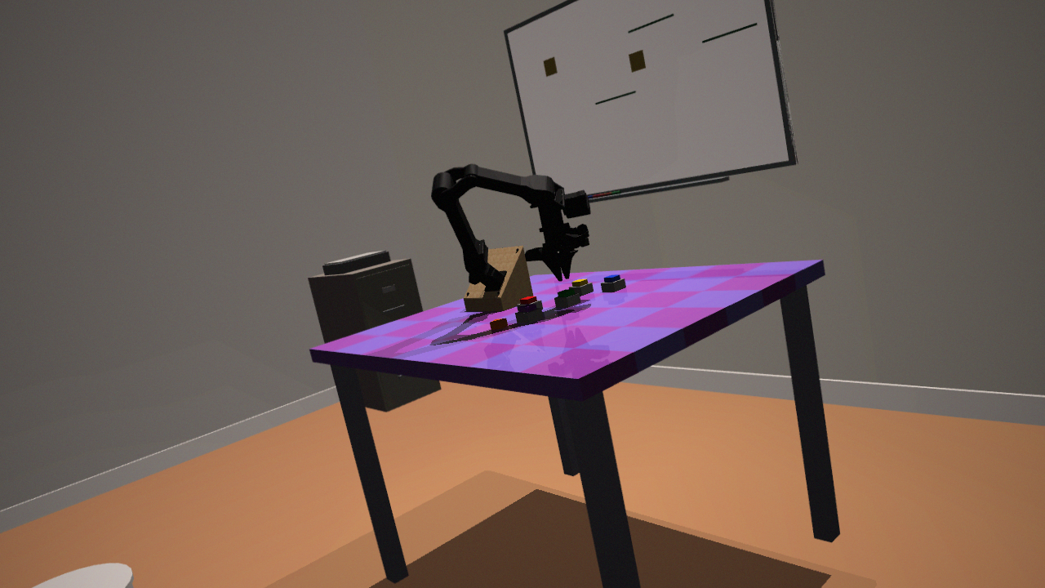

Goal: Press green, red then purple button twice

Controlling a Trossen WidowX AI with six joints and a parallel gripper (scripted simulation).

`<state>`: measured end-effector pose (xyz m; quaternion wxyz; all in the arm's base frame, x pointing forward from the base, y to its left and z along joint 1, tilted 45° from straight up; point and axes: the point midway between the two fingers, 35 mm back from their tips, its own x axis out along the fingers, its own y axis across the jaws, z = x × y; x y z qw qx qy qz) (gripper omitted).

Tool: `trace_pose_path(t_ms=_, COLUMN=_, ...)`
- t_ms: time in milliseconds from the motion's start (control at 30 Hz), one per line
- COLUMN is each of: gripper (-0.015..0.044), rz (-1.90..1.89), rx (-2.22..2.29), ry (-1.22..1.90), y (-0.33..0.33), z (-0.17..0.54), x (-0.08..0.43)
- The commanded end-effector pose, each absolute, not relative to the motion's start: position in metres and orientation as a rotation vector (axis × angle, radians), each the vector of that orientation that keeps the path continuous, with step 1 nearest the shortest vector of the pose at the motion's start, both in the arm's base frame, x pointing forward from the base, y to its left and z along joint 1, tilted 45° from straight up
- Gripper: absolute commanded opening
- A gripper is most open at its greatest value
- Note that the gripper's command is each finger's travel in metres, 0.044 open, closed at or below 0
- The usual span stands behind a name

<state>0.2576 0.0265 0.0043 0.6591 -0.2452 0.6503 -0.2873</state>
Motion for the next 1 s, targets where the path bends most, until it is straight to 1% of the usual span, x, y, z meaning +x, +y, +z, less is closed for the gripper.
trace_pose_path(t_ms=0, gripper=0.0020, rz=-0.651, rx=-0.562, ry=1.473, y=0.023, z=0.002, x=0.257)
trace_pose_path(t_ms=400, gripper=0.0020, rz=-0.651, rx=-0.562, ry=1.473, y=0.023, z=0.002, x=0.257)
trace_pose_path(t_ms=967, gripper=0.0020, rz=-0.651, rx=-0.563, ry=1.472, y=0.004, z=-0.018, x=0.257)
